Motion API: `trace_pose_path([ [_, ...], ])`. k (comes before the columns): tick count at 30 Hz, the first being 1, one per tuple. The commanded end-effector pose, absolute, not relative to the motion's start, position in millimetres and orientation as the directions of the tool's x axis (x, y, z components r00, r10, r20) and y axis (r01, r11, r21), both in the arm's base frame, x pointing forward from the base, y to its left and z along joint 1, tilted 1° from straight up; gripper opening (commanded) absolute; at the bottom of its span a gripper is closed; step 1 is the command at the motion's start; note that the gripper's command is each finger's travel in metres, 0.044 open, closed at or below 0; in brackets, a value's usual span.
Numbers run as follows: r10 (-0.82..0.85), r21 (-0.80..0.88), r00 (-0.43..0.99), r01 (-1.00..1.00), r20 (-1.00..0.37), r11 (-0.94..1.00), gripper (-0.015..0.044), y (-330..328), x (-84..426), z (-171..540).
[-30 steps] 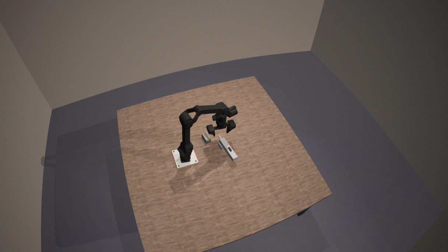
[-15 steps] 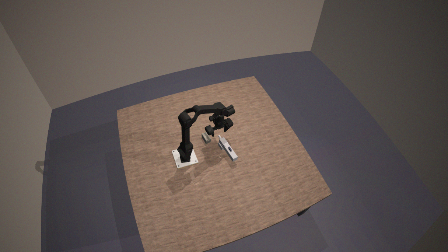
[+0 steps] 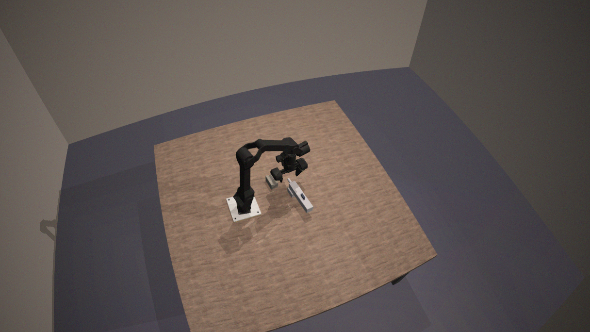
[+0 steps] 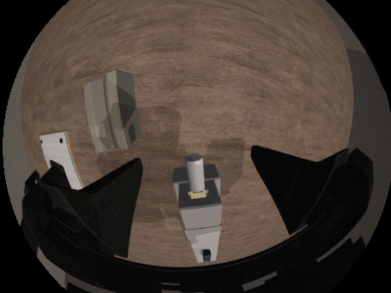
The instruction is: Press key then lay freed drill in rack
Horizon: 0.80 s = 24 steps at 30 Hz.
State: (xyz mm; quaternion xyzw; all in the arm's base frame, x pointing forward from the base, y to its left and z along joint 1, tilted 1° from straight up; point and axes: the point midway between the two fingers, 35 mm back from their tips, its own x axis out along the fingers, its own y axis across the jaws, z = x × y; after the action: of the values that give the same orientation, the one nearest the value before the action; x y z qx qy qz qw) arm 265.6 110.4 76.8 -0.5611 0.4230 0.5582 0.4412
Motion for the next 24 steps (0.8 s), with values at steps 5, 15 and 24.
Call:
trace_pose_path([
  [5,0.017,-0.019,0.016,-0.967,-1.0,-0.255,0.044,106.9,265.8,62.9],
  [15,0.017,-0.019,0.016,-0.967,-1.0,-0.255,0.044,102.5,266.3,47.1],
  [24,0.016,-0.021,0.017,-0.967,-1.0,-0.252,0.0361,101.7,267.0,44.7],
])
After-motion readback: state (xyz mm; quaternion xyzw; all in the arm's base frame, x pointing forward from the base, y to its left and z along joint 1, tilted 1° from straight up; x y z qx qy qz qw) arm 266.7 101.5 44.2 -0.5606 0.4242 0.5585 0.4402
